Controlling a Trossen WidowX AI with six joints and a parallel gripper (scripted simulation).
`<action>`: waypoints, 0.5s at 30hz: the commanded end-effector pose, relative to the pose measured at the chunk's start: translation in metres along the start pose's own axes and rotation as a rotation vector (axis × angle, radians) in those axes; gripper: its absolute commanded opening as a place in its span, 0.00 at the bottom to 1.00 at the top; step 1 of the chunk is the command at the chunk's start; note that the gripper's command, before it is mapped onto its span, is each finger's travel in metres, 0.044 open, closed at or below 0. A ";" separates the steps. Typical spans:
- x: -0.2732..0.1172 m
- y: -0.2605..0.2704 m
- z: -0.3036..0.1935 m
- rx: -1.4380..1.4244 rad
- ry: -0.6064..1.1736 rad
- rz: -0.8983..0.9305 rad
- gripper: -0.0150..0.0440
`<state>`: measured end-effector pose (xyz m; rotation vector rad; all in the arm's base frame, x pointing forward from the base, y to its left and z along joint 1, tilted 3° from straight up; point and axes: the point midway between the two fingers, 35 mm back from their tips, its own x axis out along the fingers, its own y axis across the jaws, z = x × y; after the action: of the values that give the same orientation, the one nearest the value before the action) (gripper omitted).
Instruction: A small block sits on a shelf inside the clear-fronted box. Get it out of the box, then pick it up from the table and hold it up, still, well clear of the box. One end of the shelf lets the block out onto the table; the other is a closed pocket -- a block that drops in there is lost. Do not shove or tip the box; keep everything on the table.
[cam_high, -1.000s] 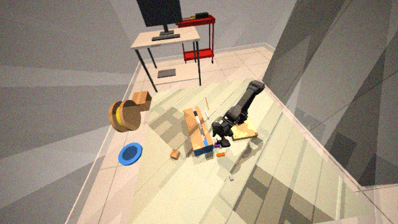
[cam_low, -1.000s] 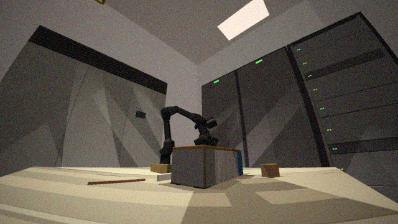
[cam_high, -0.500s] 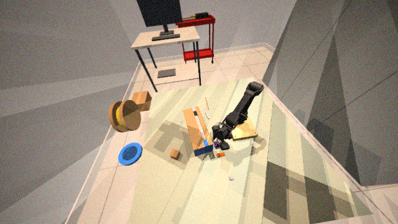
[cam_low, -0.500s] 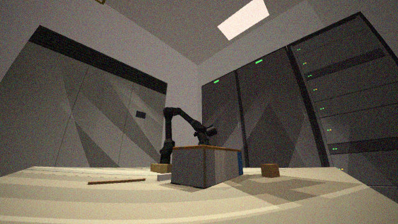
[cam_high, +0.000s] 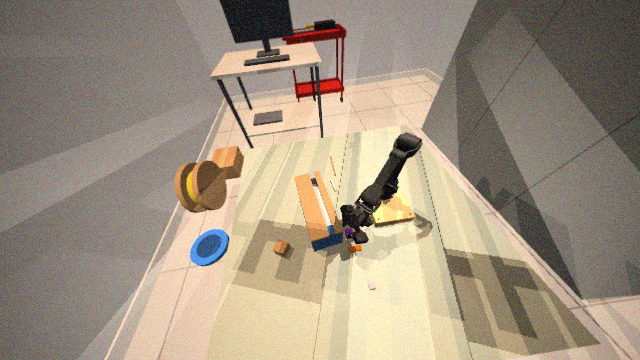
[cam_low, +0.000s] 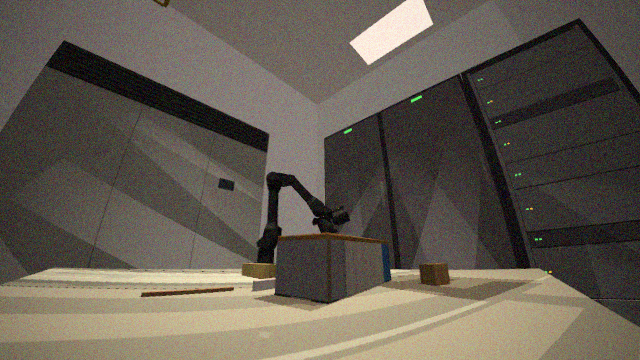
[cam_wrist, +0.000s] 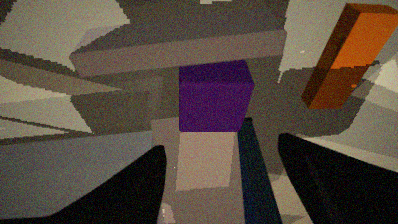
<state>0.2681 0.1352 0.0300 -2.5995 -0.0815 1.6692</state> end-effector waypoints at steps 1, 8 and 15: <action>0.009 0.003 0.007 0.002 -0.014 0.014 0.74; 0.019 0.003 0.012 0.002 -0.014 0.014 0.74; 0.027 0.003 0.017 0.002 -0.014 0.014 0.74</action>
<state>0.2671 0.1368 0.0065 -2.5988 -0.0813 1.6707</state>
